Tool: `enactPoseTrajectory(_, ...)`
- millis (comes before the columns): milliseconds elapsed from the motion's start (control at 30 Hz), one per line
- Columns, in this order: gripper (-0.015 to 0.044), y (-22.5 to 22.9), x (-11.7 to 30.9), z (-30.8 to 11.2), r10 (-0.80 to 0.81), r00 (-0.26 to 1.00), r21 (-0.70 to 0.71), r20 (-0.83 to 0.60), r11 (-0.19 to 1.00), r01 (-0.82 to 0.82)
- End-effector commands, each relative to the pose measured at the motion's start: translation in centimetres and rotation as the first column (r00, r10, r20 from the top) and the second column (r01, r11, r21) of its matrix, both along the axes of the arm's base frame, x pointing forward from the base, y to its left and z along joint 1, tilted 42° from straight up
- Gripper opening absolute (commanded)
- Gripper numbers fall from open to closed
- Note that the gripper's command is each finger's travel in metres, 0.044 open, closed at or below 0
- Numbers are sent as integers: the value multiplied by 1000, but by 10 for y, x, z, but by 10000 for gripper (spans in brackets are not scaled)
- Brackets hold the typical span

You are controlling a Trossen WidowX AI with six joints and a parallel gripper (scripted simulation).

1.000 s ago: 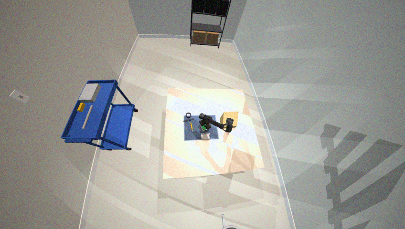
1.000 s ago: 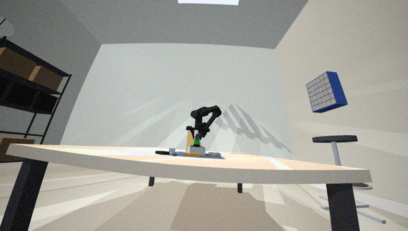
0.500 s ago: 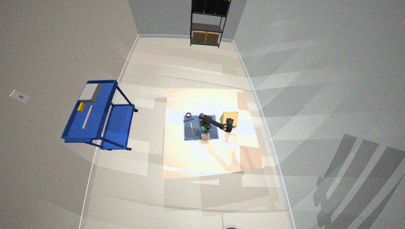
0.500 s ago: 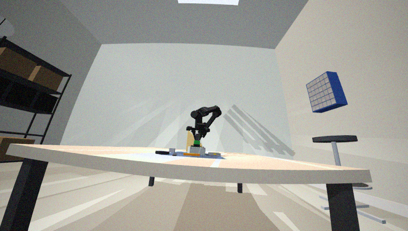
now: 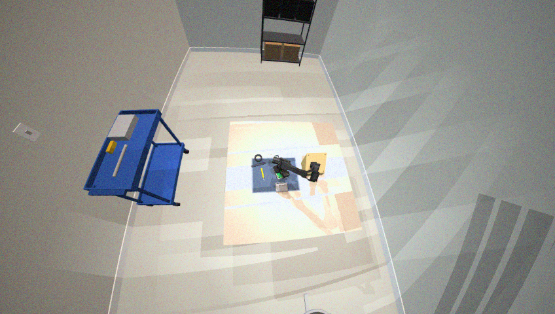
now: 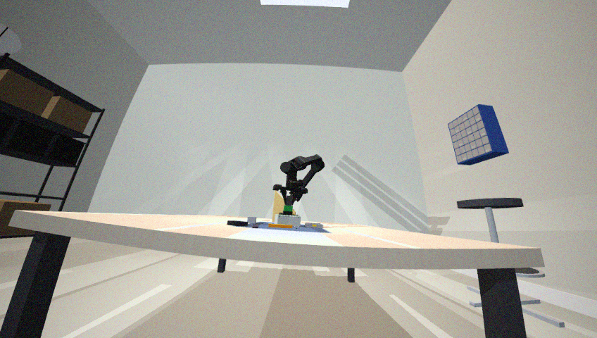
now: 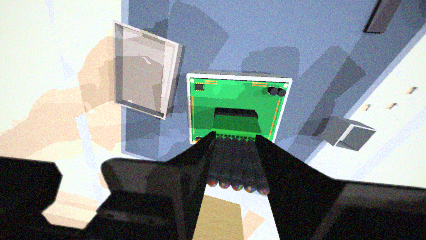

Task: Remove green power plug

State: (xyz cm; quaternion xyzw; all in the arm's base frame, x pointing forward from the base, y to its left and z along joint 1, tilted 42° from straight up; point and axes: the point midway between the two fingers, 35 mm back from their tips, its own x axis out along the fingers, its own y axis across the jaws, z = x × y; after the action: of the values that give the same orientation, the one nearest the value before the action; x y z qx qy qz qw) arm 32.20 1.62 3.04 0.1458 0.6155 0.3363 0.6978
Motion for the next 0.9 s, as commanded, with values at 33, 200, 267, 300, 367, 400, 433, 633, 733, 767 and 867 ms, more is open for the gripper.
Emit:
enactPoseTrajectory(33, 0, -10, -3, 15, -33, 999, -58, 10, 998, 33)
enactPoseTrajectory(200, 0, -18, 0, 8, -10, 1000, 55, -14, 998, 10)
enactPoseTrajectory(267, 0, -21, 1, 5, 3, 1000, 108, -25, 994, 0)
enactPoseTrajectory(300, 0, -22, 1, 4, 8, 1000, 129, -29, 992, -4)
enactPoseTrajectory(367, 0, -24, 2, 2, 14, 999, 154, -34, 988, -9)
enactPoseTrajectory(400, 0, -24, 2, 2, 15, 999, 158, -35, 987, -10)
enactPoseTrajectory(433, 0, -24, 2, 3, 14, 999, 155, -34, 988, -9)
enactPoseTrajectory(633, 0, -16, -1, 10, -15, 1000, 27, -9, 1000, 15)
enactPoseTrajectory(733, 0, -12, -3, 17, -33, 999, -56, 10, 998, 33)
enactPoseTrajectory(767, 0, -11, -4, 18, -37, 999, -77, 15, 996, 38)
enactPoseTrajectory(867, 0, -10, -4, 20, -42, 999, -106, 21, 993, 44)
